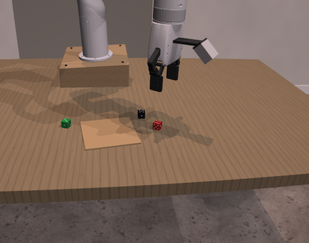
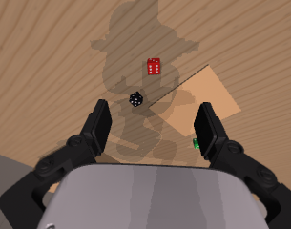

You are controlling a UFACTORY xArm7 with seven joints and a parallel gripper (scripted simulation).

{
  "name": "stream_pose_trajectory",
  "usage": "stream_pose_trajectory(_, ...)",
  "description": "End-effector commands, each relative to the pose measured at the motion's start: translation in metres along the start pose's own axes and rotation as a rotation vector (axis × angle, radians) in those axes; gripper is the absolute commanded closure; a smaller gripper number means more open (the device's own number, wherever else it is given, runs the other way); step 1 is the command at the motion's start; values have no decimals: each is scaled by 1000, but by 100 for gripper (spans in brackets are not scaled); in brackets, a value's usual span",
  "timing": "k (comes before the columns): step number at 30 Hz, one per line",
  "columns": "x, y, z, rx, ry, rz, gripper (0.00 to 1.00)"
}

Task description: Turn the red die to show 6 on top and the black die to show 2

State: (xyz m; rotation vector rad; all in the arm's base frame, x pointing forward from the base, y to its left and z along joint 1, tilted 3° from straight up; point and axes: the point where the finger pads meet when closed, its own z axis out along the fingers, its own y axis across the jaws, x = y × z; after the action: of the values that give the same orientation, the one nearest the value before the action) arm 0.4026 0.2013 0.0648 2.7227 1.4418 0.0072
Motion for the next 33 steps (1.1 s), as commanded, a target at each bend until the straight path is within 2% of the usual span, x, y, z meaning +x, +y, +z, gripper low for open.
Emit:
stream_pose_trajectory(1,0,0,1,-1,0,-79,0)
stream_pose_trajectory(10,-4,0,11,4,-7,-390,0)
stream_pose_trajectory(13,-4,0,11,4,-7,-390,0)
stream_pose_trajectory(15,-5,-1,15,6,-8,-525,0)
stream_pose_trajectory(28,-8,-1,26,8,-8,-919,0)
stream_pose_trajectory(30,-8,-1,26,8,-8,-919,0)
stream_pose_trajectory(33,-9,-1,30,8,-6,-1052,0)
